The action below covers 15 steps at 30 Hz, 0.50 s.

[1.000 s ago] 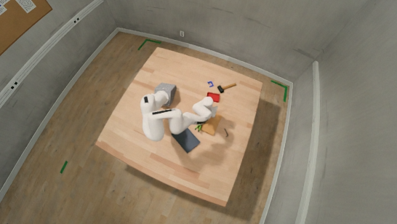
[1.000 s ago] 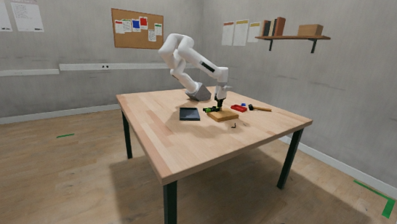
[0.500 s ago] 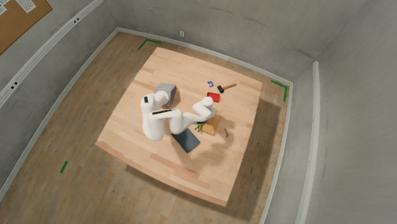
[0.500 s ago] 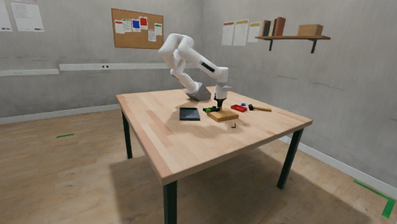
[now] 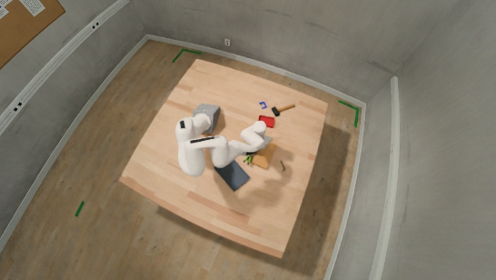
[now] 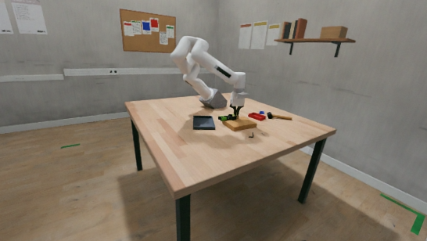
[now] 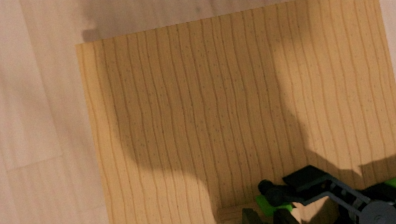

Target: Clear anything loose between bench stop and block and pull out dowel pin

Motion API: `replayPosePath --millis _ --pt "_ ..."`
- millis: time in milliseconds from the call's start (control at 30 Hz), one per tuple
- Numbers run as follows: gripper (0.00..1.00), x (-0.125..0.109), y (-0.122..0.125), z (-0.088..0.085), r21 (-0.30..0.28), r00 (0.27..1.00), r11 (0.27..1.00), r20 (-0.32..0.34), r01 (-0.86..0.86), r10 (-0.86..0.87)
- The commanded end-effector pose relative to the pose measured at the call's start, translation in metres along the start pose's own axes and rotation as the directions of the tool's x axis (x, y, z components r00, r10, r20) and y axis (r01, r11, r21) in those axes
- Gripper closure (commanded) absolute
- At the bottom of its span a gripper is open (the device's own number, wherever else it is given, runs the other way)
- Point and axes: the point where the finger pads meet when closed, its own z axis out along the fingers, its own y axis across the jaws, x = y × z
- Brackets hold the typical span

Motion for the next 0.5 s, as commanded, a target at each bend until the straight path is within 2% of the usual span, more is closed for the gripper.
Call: replayPosePath --millis 0,467 --pt "1.0 0.0011 -0.0006 -0.0013 0.002 0.997 0.997 -0.004 -0.076 0.076" --pt "1.0 0.0011 -0.0006 -0.0014 0.003 0.971 0.971 -0.004 -0.241 0.241"
